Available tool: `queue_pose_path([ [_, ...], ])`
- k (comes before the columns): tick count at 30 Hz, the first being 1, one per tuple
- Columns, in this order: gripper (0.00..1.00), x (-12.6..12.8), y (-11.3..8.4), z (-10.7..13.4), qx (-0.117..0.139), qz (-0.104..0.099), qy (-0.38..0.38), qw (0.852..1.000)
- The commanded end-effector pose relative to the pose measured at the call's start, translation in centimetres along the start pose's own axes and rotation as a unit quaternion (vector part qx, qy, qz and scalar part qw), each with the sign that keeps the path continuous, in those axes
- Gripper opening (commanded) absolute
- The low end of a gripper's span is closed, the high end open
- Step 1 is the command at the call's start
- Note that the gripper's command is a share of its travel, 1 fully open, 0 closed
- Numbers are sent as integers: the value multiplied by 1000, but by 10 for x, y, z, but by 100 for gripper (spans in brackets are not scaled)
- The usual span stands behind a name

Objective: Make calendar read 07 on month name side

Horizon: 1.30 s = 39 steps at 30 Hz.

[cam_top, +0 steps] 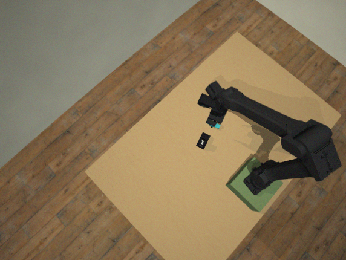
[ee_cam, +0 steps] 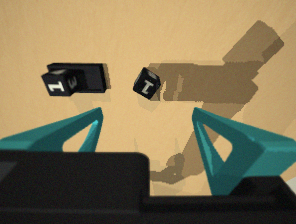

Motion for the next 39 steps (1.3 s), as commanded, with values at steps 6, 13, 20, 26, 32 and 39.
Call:
queue_pose_path([
  [6, 100, -3, 6, -2, 0, 3, 158, 987],
  [13, 100, -3, 7, -2, -1, 3, 252, 968],
  [20, 46, -3, 7, -1, 0, 3, 286, 958],
  [26, 46, -3, 7, -1, 0, 2, 286, 958],
  [32, 46, -3, 7, -1, 0, 2, 286, 958],
  [39, 46, -3, 7, -1, 0, 2, 285, 958],
])
Point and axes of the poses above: the point where the finger pads meet when closed, its own y axis out along the fingers, its own x axis across the jaws, z = x × y, the point moved 1 cm from there along -y, back along the fingers, and after that the axes turned 12 degrees about y, right-handed, at the moved point
